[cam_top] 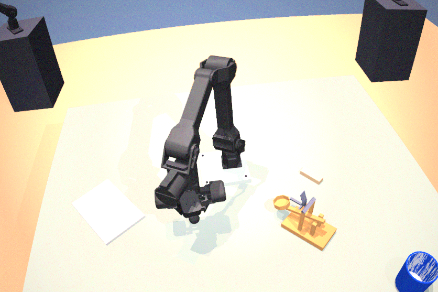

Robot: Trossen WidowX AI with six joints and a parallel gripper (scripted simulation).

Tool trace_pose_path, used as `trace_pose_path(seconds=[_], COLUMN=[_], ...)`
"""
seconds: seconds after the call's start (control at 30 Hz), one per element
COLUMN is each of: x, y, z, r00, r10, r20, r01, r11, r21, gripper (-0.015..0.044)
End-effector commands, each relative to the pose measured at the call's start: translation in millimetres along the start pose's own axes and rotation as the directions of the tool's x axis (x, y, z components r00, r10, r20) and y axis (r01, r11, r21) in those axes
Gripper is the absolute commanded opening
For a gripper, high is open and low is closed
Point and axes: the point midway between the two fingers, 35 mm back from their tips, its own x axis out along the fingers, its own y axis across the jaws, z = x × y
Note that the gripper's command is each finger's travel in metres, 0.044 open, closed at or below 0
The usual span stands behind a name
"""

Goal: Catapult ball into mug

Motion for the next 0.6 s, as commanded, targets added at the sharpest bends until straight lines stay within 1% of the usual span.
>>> trace_pose_path(seconds=[0.0,0.57], x=[8,35], y=[1,1], z=[-1,-1], r00=[1.000,1.000], r10=[0.003,0.003], r20=[-0.005,-0.006], r01=[-0.003,-0.003], r11=[1.000,1.000], r21=[-0.003,-0.003], gripper=[0.0300,0.0300])
